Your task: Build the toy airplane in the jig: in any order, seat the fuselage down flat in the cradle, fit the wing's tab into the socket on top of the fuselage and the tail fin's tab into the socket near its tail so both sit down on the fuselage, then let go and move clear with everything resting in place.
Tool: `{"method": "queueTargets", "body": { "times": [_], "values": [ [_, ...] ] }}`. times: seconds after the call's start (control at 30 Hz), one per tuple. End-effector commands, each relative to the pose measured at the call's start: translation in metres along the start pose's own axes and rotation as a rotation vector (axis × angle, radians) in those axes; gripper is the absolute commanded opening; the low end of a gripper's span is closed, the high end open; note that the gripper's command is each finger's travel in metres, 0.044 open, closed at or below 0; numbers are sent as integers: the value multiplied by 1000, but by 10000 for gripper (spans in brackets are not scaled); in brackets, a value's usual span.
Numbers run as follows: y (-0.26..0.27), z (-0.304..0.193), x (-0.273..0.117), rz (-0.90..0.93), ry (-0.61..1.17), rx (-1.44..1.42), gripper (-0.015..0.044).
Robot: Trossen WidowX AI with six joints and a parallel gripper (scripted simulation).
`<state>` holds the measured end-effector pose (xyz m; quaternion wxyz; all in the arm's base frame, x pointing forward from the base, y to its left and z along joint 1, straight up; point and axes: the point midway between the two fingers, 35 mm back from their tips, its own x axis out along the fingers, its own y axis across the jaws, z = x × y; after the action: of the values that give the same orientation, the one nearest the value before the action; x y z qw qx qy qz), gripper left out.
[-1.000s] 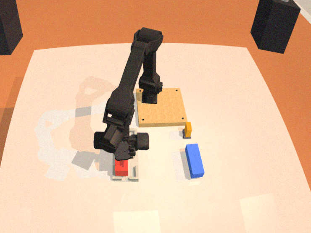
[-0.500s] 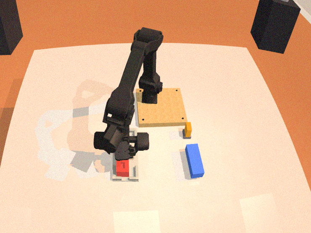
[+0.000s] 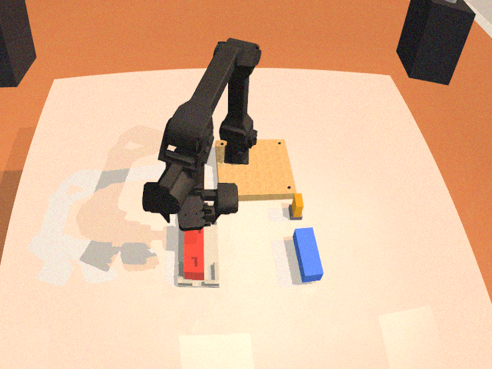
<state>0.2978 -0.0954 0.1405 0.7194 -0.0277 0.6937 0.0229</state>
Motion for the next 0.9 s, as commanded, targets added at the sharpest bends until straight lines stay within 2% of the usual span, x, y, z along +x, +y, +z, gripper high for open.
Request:
{"method": "queueTargets", "body": {
  "times": [0.0,0.33,0.6,0.87],
  "values": [
    [1,-2,-12,2,7,-2,440],
    [9,4,-6,3,7,-75,440],
    [126,42,-1,15,2,-75,440],
    [247,34,5,30,2,-87,440]
  ]
}}
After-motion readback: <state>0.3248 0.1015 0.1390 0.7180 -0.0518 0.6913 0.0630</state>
